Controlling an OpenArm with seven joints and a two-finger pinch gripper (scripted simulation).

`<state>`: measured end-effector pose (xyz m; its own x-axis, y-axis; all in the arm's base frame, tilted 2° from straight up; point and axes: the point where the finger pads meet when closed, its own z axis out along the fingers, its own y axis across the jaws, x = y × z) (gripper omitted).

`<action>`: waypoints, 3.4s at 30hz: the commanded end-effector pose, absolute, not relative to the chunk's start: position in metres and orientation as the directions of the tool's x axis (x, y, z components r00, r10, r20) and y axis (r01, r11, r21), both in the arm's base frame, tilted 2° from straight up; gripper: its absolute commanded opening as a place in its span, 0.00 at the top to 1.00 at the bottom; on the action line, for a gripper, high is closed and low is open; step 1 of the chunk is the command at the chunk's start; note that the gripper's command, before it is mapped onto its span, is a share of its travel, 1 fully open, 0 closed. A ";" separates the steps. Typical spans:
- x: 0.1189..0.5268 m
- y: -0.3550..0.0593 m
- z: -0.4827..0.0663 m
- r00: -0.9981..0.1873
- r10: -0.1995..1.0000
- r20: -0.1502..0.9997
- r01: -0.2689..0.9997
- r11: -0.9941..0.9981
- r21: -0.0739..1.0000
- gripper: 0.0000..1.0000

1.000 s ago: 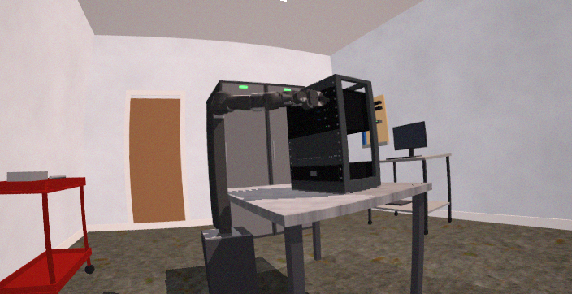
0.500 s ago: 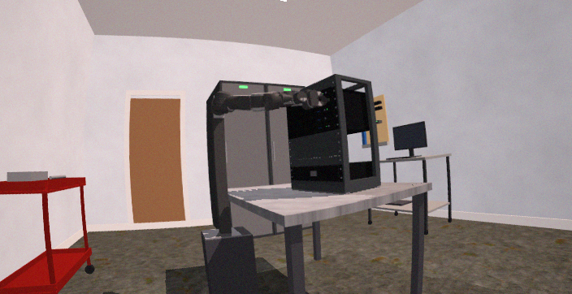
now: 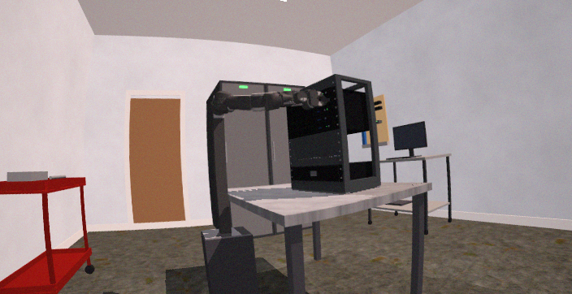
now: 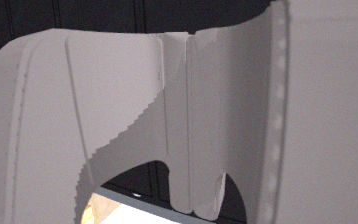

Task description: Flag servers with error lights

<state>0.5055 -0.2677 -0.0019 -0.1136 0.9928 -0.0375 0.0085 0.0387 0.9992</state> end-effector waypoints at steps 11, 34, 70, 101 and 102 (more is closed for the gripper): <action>0.507 -0.266 0.000 -0.115 0.993 -0.038 0.007 0.039 0.999 1.00; 0.504 -0.264 0.002 -0.119 0.992 -0.040 0.003 0.041 0.999 1.00; 0.405 -0.275 0.003 -0.117 0.992 -0.040 0.002 0.041 0.999 1.00; 0.369 -0.282 0.001 -0.117 0.992 -0.040 0.001 0.041 0.999 1.00; 0.367 -0.282 0.001 -0.117 0.992 -0.040 0.001 0.041 0.999 1.00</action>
